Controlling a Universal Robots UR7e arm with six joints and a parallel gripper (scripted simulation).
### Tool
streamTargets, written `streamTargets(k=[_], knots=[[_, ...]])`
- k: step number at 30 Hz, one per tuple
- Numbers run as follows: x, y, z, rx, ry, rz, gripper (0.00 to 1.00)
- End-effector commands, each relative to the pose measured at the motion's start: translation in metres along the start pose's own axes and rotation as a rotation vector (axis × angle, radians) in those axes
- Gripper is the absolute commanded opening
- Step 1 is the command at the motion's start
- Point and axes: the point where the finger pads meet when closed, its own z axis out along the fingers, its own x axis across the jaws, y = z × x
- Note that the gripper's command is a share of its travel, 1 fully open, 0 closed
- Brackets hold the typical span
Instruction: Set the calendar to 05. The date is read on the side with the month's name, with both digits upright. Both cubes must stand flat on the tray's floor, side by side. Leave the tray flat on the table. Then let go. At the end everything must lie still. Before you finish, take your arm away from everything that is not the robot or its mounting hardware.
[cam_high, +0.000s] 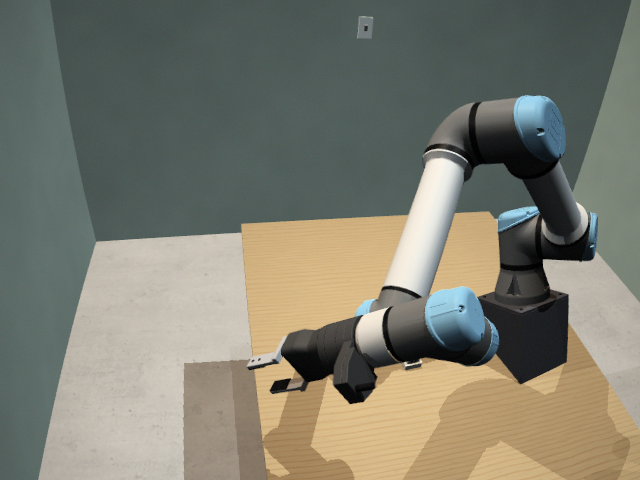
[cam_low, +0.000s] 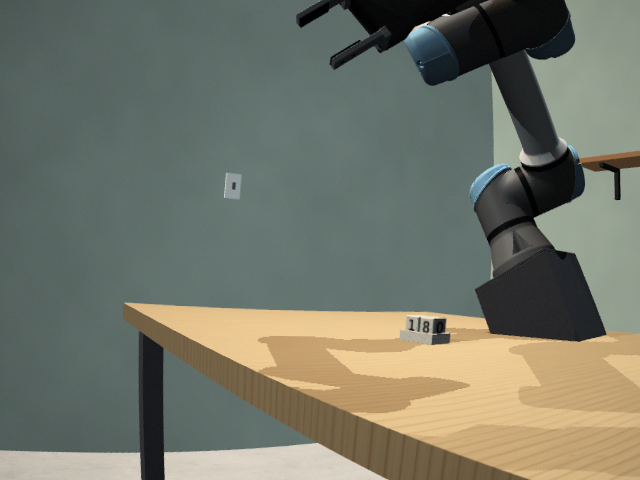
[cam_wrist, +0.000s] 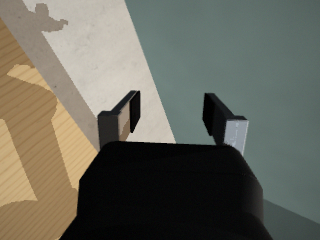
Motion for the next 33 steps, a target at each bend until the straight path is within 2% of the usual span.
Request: streamTargets(k=[1, 22, 27, 33], knots=[[0.001, 0.000, -0.001, 0.001, 0.001, 0.002, 1.00], [0.001, 0.002, 0.000, 0.001, -0.002, -0.001, 1.00], [0.002, 0.011, 0.006, 0.000, -0.019, -0.020, 1.00], [0.002, 0.032, 0.018, 0.000, -0.058, -0.062, 1.00]])
